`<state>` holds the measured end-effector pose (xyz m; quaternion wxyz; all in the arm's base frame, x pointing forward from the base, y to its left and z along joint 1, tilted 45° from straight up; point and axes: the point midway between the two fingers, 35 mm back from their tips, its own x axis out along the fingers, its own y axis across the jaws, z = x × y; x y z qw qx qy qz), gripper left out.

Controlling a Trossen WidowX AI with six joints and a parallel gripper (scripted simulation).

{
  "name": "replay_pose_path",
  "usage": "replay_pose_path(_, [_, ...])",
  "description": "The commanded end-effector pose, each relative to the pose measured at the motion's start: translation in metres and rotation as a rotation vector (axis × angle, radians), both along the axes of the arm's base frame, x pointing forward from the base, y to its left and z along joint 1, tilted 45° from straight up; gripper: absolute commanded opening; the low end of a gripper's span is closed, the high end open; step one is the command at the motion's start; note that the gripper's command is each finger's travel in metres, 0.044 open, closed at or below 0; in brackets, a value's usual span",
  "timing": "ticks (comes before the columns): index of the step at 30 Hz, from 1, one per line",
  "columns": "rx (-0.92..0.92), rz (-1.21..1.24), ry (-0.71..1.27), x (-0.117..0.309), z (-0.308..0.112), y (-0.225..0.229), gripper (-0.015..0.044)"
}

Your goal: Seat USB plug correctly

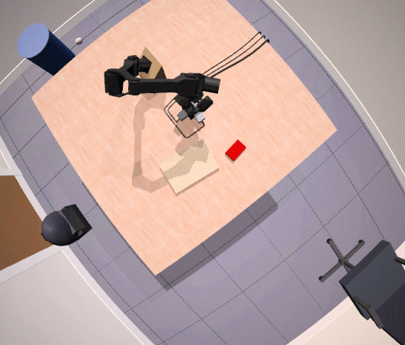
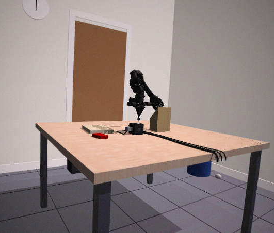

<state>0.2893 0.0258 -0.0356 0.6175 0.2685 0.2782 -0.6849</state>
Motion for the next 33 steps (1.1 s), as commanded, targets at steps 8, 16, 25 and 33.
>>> replay_pose_path(8, [0.007,-0.001,-0.009,0.0026,0.0048,0.0065,0.0000])
replay_pose_path(16, [0.010,0.059,0.054,0.0013,0.0038,0.0044,0.0000])
replay_pose_path(25, [0.031,0.235,0.226,0.0010,0.0035,0.0039,0.0000])
replay_pose_path(33, [0.050,0.383,0.371,0.0010,0.0035,0.0038,0.0000])
